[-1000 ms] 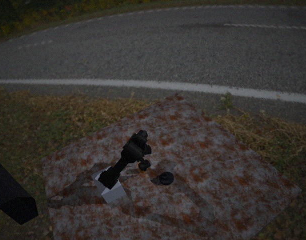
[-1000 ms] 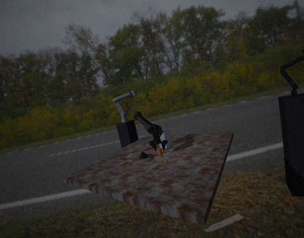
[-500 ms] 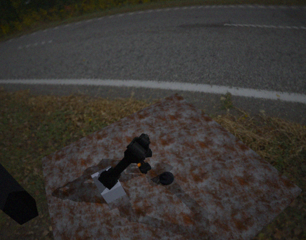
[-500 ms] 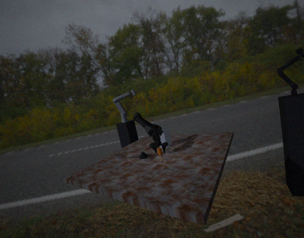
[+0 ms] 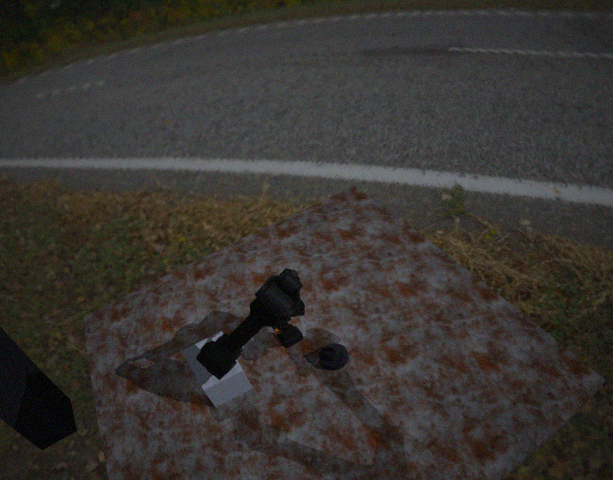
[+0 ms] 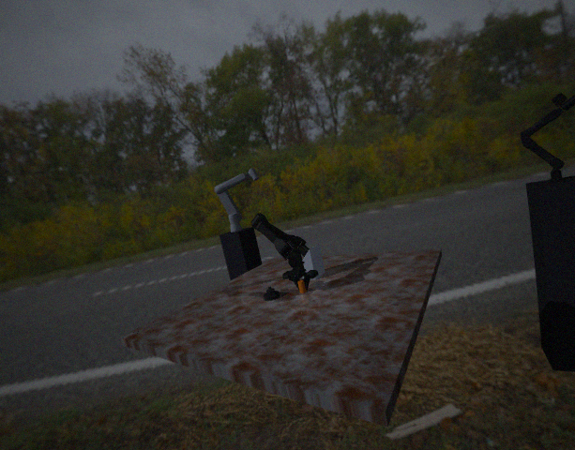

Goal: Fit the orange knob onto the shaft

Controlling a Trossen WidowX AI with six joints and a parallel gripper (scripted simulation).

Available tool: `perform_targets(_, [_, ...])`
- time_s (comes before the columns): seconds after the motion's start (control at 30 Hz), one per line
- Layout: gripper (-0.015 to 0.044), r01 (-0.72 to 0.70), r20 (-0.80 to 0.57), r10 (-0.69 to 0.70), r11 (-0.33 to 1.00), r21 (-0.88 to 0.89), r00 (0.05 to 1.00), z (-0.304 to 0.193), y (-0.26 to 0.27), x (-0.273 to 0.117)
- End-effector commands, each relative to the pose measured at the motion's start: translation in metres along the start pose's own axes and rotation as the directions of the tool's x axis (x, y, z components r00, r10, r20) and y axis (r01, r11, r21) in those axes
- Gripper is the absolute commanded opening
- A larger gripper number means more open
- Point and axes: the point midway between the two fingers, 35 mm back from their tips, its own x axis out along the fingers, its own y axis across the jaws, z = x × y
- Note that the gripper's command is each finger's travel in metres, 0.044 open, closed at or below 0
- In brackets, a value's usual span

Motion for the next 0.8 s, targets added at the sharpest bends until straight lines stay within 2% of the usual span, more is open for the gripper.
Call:
perform_targets(0.0, [0.0144, 0.003, 0.003, -0.003, 1.000, -0.002, 1.000, 0.000, 0.000, 0.000])
perform_targets(0.07, [0.0131, 0.003, 0.003, -0.003, 1.000, -0.002, 1.000, 0.000, 0.000, 0.000])
perform_targets(0.23, [0.0000, -0.004, 0.005, 0.004, 1.000, -0.003, 1.000, 0.004, 0.004, -0.014])
perform_targets(0.77, [0.0000, -0.017, 0.006, 0.017, 1.000, -0.006, 1.000, 0.005, 0.019, -0.113])
